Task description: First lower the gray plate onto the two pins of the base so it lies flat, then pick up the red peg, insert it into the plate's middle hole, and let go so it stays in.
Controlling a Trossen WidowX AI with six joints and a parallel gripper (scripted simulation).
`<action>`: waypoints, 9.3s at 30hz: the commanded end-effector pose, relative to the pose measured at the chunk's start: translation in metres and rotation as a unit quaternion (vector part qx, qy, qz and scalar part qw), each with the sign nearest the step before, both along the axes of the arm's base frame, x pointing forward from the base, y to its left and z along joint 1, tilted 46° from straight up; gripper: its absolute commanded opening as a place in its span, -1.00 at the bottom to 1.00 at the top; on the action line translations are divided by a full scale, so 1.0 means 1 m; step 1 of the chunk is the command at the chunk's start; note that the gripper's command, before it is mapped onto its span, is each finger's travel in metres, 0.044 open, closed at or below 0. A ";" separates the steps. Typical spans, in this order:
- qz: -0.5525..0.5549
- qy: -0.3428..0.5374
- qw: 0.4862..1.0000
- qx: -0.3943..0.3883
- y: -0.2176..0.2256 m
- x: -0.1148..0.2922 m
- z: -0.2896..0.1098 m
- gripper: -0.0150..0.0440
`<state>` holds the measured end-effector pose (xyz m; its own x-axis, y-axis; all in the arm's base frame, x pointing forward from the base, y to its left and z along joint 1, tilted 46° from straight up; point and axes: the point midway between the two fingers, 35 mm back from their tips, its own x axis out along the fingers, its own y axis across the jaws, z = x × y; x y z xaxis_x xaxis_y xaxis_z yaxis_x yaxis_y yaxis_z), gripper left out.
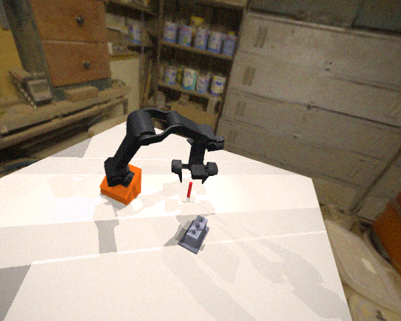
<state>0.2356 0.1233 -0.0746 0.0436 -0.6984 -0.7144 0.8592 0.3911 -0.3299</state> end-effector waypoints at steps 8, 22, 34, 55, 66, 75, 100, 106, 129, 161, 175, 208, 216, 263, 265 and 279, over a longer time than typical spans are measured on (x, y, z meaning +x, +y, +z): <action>0.001 0.004 1.000 -0.005 -0.016 -0.001 -0.015 1.00; 0.001 0.004 1.000 -0.006 -0.029 -0.001 -0.027 0.82; 0.001 0.004 1.000 -0.006 -0.029 -0.001 -0.027 -0.25; 0.001 0.004 1.000 -0.004 -0.009 0.001 -0.011 -0.49; 0.002 0.004 1.000 -0.004 0.016 0.002 0.012 -0.49; 0.004 0.007 1.000 -0.007 0.025 0.001 0.020 -0.49; -0.004 0.003 1.000 0.010 -0.001 0.039 0.055 -0.49; 0.000 0.004 1.000 0.012 -0.009 0.049 0.065 -0.49; 0.003 0.003 1.000 0.006 -0.050 0.084 0.108 -0.49; 0.001 0.002 1.000 -0.009 -0.097 0.110 0.152 -0.49; 0.001 0.002 1.000 -0.009 -0.097 0.110 0.152 -0.49; -0.001 0.002 1.000 -0.007 -0.096 0.108 0.151 -0.49; -0.001 0.002 1.000 -0.007 -0.097 0.110 0.150 -0.49; -0.001 0.001 1.000 -0.007 -0.107 0.110 0.137 -0.49; -0.001 0.001 1.000 -0.007 -0.107 0.110 0.137 -0.49; -0.001 0.001 1.000 -0.007 -0.107 0.110 0.138 0.02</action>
<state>0.3456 0.0163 0.0632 0.0414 -0.7082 -0.7048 0.8591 0.3854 -0.3367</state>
